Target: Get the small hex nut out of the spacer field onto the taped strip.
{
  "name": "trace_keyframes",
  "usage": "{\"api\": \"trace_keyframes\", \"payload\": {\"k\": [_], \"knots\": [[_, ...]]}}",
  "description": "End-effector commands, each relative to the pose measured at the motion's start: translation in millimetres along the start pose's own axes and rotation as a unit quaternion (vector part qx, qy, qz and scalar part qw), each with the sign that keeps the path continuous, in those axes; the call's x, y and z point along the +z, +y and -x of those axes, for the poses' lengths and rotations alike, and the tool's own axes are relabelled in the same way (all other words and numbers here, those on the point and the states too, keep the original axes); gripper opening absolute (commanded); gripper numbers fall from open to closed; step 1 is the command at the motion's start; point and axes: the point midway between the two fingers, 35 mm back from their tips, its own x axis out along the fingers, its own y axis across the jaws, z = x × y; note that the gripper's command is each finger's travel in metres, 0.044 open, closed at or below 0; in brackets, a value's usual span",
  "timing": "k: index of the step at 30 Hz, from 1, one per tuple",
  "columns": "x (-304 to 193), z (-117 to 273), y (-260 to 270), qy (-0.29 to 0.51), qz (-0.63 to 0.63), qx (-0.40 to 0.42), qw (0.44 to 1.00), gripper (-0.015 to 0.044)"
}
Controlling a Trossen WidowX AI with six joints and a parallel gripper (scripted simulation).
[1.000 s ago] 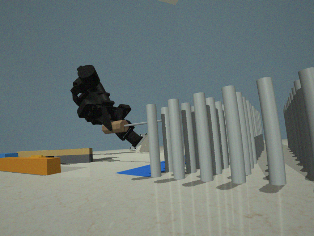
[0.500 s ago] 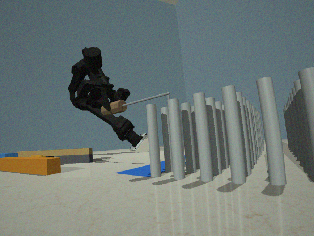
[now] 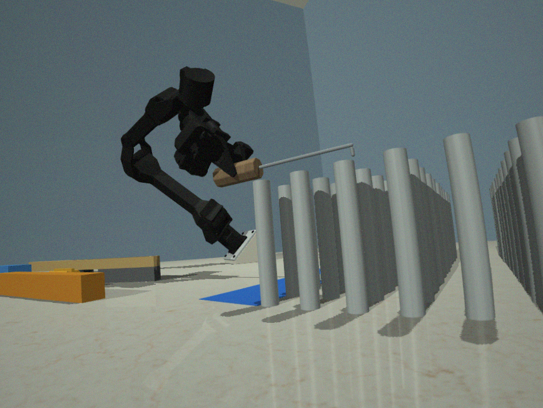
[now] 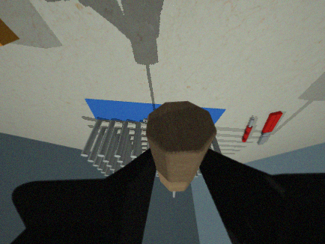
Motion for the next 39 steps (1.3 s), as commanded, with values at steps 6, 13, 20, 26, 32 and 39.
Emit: {"api": "trace_keyframes", "payload": {"k": [6, 13, 20, 26, 32, 39], "knots": [[-49.1, -11.5, -34.9, 0.021, 0.039, -0.032, 0.999, 0.0], [-81.6, -22.5, -71.6, 0.027, 0.074, -0.057, 0.995, 0.0], [-108.9, -33.1, -117.3, 0.031, 0.118, -0.086, 0.989, 0.0], [-128.0, -41.6, -155.2, 0.031, 0.141, -0.105, 0.984, 0.0], [-143.4, -50.2, -193.6, 0.028, 0.157, -0.122, 0.98, 0.0], [-155.7, -60.3, -241.0, 0.023, 0.176, -0.139, 0.974, 0.0]]}}
